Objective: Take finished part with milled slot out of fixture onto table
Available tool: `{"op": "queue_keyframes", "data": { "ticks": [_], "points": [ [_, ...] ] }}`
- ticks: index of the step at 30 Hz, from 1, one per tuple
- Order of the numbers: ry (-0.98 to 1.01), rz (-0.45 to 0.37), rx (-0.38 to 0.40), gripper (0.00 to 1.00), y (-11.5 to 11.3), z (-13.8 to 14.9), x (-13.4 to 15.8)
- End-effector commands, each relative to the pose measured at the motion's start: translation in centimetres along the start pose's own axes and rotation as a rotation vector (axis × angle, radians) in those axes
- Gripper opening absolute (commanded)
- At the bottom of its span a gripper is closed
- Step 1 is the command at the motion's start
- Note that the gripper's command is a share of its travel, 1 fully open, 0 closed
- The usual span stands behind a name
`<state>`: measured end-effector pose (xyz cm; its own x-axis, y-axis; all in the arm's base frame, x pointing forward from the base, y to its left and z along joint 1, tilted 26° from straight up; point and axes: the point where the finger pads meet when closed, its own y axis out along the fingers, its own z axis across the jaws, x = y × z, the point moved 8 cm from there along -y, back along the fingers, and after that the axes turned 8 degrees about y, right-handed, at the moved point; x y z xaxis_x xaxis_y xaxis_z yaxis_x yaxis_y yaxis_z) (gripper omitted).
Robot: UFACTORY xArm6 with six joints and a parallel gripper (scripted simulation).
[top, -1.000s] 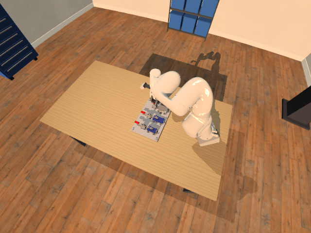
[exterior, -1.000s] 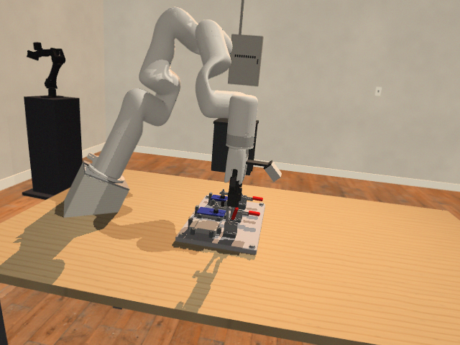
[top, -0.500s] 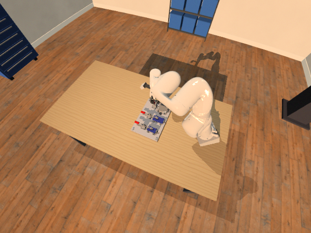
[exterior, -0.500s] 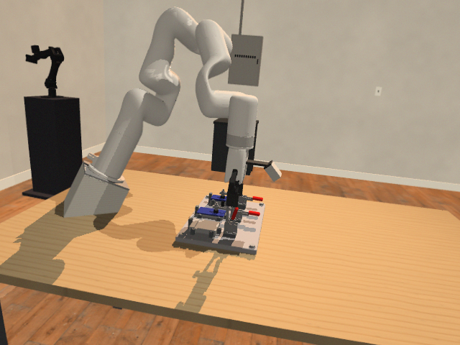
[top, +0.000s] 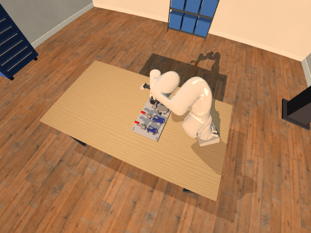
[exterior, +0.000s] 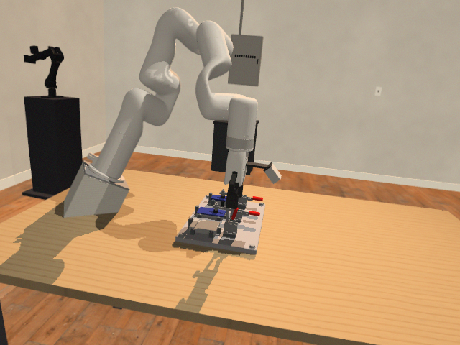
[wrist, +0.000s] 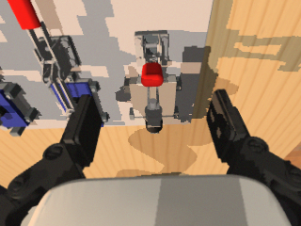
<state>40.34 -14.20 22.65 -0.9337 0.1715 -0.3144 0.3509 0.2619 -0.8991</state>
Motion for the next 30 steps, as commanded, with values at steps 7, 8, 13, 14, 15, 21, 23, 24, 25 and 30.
{"op": "queue_keyframes", "data": {
  "ticks": [7,8,13,14,15,21,23,24,25,30],
  "points": [
    [-0.001,0.003,0.001,1.00,0.0,0.0,-0.1],
    [-0.001,0.003,0.001,1.00,0.0,0.0,-0.1],
    [-0.001,0.003,0.001,1.00,0.0,0.0,0.0],
    [-0.001,0.003,0.001,1.00,0.0,0.0,0.1],
    [-0.001,0.003,0.001,1.00,0.0,0.1,0.2],
    [-0.001,0.003,0.001,1.00,0.0,0.2,1.3],
    [-0.001,0.003,0.001,1.00,0.0,0.3,1.8],
    [-0.001,0.003,0.001,1.00,0.0,0.3,2.1],
    [-0.001,0.003,0.001,1.00,0.0,0.4,2.4],
    [-0.001,0.003,0.001,1.00,0.0,0.5,3.4]
  ]
}}
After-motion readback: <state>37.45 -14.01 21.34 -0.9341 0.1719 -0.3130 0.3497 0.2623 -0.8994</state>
